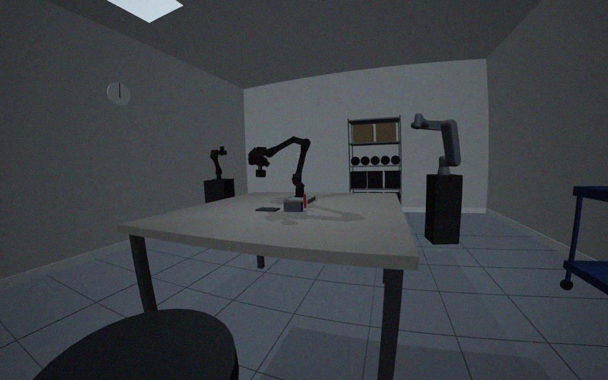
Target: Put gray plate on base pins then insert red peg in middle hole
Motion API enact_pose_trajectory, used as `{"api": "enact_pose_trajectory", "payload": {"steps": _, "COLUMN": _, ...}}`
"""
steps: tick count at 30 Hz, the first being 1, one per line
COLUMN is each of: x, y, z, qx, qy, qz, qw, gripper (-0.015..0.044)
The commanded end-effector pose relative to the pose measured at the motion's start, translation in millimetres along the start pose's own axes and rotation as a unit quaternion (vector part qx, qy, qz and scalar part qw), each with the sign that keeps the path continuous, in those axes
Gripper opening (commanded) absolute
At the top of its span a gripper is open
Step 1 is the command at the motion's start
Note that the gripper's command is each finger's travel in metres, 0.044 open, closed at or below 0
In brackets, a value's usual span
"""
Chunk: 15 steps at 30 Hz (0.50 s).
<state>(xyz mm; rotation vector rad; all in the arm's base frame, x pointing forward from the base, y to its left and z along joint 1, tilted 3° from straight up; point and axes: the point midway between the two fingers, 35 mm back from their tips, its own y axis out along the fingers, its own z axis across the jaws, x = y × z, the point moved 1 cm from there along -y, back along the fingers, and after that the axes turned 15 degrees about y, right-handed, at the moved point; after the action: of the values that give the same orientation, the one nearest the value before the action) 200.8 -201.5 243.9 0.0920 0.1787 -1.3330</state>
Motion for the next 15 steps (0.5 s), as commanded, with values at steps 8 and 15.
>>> {"api": "enact_pose_trajectory", "payload": {"steps": 8, "x": 0.3, "y": 59.8, "z": -14.6, "qx": -0.125, "qy": 0.095, "qz": 0.0, "qw": 0.988, "gripper": 0.044}}
{"api": "enact_pose_trajectory", "payload": {"steps": 15, "x": -29.7, "y": 130.1, "z": -41.2, "qx": -0.309, "qy": 0.224, "qz": -0.022, "qw": 0.924, "gripper": 0.044}}
